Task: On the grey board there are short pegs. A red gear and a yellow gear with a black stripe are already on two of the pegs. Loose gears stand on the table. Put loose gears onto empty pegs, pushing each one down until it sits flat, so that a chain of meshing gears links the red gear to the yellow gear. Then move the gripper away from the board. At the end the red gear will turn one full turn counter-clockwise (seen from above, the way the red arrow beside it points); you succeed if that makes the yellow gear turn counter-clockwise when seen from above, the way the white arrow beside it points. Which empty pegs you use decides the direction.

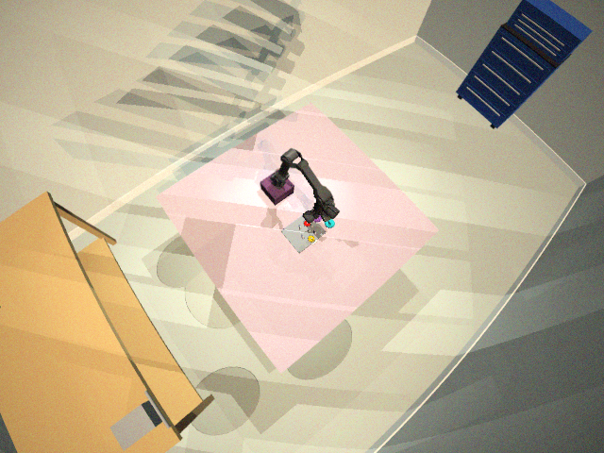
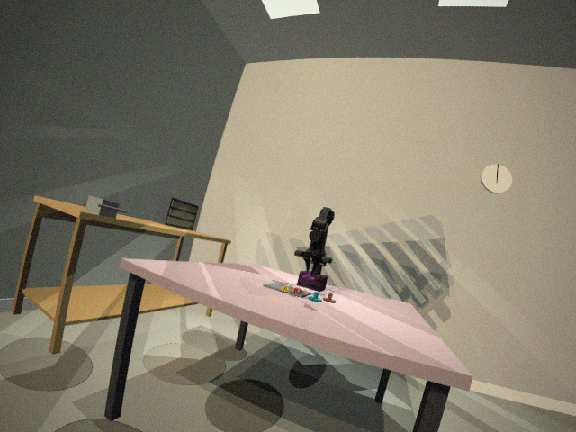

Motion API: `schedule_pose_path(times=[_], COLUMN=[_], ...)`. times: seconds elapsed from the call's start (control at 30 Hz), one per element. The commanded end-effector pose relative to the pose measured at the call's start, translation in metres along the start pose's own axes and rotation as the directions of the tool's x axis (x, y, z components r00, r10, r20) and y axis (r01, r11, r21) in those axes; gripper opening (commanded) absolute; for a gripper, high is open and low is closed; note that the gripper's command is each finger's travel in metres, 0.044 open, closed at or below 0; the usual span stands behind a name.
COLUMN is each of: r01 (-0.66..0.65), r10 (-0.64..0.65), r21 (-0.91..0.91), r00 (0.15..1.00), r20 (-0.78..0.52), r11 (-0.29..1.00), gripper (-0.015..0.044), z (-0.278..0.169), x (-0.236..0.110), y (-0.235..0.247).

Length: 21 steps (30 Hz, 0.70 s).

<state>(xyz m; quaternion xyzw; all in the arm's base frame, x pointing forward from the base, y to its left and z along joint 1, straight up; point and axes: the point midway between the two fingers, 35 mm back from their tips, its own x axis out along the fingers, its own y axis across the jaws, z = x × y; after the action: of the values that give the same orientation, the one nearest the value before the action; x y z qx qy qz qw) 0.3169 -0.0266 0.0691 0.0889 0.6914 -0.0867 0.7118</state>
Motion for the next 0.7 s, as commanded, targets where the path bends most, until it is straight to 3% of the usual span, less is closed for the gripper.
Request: schedule_pose_path(times=[0.0, 0.67], r01=[0.001, 0.006], r10=[-0.001, -0.006], r21=[-0.006, -0.027], r00=[1.0, 1.0], r20=[0.005, 0.01], r11=[1.0, 1.0], gripper=[0.0, 0.0], z=[0.005, 0.022], x=[0.003, 0.023], y=[-0.008, -0.055])
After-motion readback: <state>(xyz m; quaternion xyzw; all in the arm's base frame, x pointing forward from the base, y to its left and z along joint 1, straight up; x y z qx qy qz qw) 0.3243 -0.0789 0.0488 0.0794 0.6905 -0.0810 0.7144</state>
